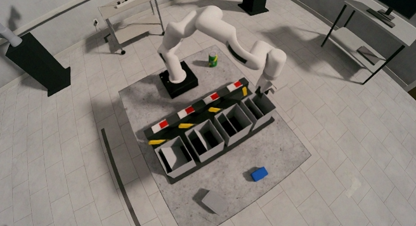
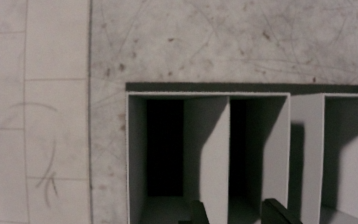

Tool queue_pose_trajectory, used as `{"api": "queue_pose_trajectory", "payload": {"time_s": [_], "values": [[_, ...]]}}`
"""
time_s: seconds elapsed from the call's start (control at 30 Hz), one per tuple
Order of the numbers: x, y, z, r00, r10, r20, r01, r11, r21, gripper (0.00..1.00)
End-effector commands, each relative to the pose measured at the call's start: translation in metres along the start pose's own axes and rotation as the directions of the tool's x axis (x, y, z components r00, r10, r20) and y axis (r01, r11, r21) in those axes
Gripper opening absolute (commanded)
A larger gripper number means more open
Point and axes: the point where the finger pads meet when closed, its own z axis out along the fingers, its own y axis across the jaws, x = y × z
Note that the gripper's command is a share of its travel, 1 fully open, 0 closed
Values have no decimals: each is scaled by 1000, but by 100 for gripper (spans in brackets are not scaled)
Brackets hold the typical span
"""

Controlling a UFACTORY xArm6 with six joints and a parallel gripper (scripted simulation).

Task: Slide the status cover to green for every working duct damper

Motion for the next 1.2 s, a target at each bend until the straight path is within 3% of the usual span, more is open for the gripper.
{"api": "queue_pose_trajectory", "payload": {"time_s": [0.0,0.5,1.17], "values": [[-23,9,2,1000,0,-6,0,998,62,39],[-107,43,23,1000,1,-6,1,968,252,39],[-108,44,23,1000,1,-7,1,967,254,39]]}}
